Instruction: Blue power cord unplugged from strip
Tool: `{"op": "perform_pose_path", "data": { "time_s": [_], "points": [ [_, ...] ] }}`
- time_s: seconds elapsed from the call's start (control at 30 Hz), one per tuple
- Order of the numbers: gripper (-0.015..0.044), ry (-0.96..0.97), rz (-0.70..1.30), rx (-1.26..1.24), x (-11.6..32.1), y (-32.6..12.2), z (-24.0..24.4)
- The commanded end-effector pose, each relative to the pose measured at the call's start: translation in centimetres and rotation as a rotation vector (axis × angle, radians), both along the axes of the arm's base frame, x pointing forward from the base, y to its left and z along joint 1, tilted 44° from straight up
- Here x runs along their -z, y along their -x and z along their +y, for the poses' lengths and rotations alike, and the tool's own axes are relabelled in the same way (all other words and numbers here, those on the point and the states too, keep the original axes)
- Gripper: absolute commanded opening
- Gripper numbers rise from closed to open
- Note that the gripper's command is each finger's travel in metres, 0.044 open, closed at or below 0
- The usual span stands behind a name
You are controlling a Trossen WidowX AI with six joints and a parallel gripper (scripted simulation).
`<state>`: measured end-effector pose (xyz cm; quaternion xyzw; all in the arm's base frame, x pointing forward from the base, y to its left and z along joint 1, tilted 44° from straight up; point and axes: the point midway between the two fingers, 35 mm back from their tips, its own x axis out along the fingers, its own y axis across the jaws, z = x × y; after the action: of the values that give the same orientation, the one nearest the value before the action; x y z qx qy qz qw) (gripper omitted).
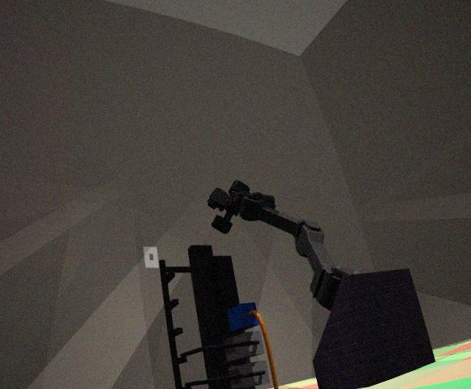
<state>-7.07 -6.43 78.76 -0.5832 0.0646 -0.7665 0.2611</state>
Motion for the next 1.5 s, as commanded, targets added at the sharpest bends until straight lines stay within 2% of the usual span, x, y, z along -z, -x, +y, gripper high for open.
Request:
{"op": "perform_pose_path", "data": {
  "time_s": [0.0,0.27,0.63,0.83,1.3,1.47],
  "points": [
    [0.0374,0.0,0.003,-0.005,0.0,-0.2,0.0],
    [0.0164,-0.018,0.165,-0.18,0.3,-9.0,-1.3],
    [0.016,-0.013,0.314,-0.314,1.5,-16.8,-0.8],
    [0.016,-0.041,0.445,-0.356,3.6,-23.2,-1.1],
    [0.016,-0.13,0.744,-0.527,11.0,-36.2,0.0],
    [0.016,-0.228,0.894,-0.637,16.3,-42.2,1.0]
  ]
}}
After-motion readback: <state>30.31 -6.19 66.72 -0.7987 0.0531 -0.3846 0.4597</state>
